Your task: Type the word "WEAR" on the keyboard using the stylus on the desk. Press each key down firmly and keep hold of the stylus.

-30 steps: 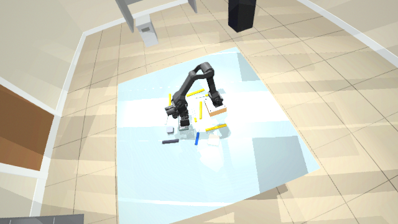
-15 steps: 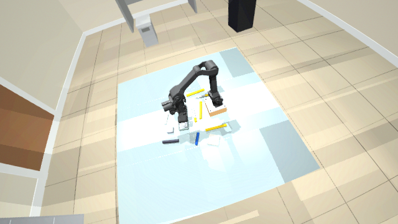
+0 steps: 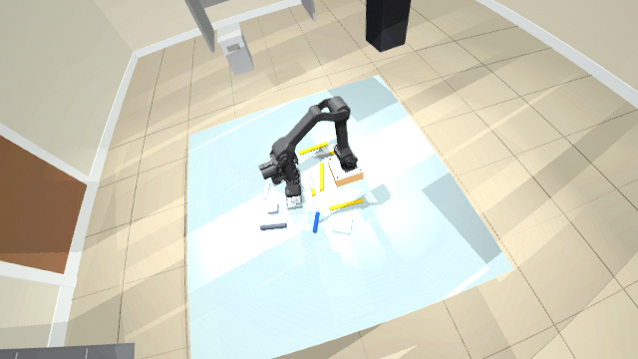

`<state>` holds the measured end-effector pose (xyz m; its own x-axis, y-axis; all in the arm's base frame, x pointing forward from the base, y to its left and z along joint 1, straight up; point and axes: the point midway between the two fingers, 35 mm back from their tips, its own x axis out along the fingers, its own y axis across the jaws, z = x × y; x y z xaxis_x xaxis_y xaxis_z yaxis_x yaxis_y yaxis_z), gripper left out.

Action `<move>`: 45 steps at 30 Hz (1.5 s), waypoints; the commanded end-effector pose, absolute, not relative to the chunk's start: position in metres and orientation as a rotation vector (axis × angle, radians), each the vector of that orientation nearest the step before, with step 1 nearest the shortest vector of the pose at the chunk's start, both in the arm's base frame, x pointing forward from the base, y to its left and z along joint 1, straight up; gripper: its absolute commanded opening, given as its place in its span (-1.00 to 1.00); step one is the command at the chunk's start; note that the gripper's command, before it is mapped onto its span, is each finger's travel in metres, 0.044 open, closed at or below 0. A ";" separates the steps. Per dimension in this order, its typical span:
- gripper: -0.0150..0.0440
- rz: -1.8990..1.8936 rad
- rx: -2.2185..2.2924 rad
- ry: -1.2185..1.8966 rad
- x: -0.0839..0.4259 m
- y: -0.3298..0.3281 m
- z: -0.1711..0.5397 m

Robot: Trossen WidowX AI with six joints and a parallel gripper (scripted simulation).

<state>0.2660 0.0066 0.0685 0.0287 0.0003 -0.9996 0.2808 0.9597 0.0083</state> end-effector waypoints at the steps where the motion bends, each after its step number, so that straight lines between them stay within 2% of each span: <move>1: -0.49 -0.219 0.226 1.531 0.266 0.007 0.068; 8: -0.49 -0.219 0.226 1.531 0.266 0.007 0.068; 14: 0.02 -0.381 0.348 1.553 0.268 0.021 0.066; 21: 0.02 -0.882 0.640 1.504 0.271 0.063 0.059; 28: 0.02 -1.372 0.859 1.264 0.267 0.107 0.051; 45: 0.02 -1.856 1.107 0.662 0.252 0.165 0.037</move>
